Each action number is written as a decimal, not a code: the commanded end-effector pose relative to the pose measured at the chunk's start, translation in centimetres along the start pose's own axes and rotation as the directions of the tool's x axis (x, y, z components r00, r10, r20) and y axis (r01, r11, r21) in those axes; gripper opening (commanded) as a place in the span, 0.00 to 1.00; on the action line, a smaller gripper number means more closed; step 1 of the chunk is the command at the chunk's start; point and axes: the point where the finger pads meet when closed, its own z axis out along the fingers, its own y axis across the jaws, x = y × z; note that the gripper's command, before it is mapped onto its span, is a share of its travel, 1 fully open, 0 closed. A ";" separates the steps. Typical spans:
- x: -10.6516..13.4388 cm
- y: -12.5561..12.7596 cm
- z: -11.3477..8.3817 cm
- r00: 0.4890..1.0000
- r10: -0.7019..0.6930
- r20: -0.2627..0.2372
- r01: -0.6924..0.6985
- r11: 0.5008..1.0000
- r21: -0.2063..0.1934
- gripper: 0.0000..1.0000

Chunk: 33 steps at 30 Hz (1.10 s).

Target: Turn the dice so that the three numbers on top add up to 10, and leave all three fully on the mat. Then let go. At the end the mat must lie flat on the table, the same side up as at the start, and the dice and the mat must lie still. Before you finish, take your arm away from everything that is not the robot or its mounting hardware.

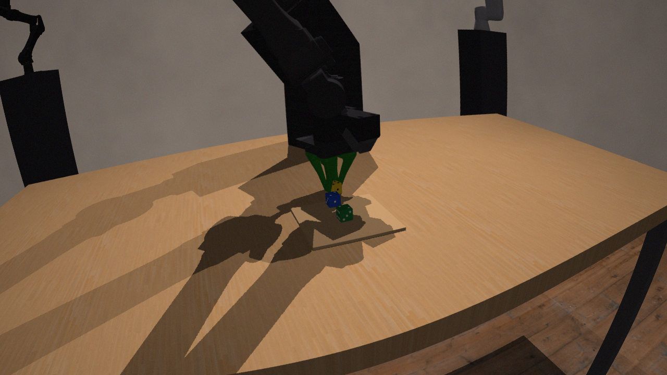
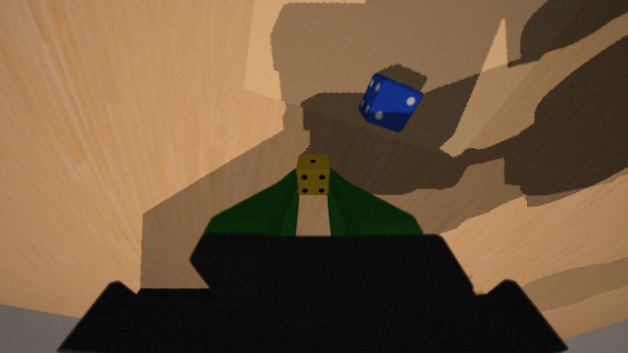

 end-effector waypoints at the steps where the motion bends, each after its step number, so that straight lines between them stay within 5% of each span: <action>1: -0.8 0.2 -0.1 1.000 -0.016 0.022 0.016 1.000 0.006 0.15; 22: 0.0 0.3 -10.3 1.000 -0.012 0.012 0.012 1.000 0.000 0.15; 27: 1.5 0.4 -9.8 1.000 -0.005 -0.030 0.004 1.000 -0.010 0.15; 33: 0.0 0.3 -10.8 1.000 -0.009 0.013 0.009 1.000 -0.001 0.15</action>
